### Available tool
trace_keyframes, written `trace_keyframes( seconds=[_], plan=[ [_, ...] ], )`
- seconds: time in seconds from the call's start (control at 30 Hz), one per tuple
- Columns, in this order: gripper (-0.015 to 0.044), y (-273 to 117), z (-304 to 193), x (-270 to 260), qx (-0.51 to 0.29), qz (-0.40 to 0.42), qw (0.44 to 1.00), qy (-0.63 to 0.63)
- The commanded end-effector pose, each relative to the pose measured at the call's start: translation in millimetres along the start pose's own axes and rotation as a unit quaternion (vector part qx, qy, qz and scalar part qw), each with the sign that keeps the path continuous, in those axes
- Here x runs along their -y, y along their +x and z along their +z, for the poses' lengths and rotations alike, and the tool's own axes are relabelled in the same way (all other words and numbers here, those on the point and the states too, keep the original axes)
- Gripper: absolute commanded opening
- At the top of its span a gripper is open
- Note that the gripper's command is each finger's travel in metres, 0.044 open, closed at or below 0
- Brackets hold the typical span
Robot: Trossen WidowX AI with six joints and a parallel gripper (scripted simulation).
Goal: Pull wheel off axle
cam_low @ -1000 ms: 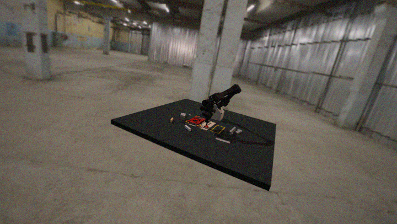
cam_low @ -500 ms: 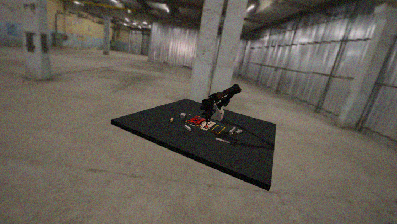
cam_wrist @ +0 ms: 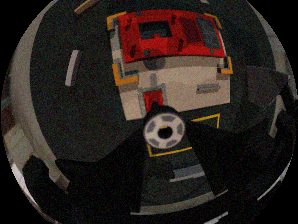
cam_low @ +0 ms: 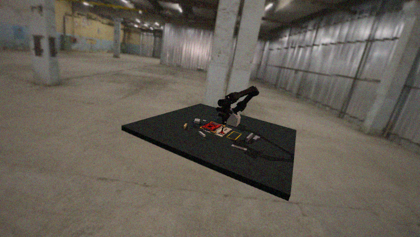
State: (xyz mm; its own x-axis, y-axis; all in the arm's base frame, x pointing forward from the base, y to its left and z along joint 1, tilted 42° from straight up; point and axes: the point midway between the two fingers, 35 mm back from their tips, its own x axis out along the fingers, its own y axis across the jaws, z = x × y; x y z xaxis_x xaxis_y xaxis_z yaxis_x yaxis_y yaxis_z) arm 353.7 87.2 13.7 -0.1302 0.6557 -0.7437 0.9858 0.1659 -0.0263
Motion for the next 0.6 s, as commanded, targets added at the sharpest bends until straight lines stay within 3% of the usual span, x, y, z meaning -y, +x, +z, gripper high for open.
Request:
trace_keyframes(
  seconds=[0.0, 0.57],
  plan=[
    [0.0, 2.3, -11.8, 5.9, -0.001, -0.005, 1.0, 0.001],
    [0.0, -2.7, -73.7, 40.0, 0.0, -0.004, 1.0, -0.001]
  ],
)
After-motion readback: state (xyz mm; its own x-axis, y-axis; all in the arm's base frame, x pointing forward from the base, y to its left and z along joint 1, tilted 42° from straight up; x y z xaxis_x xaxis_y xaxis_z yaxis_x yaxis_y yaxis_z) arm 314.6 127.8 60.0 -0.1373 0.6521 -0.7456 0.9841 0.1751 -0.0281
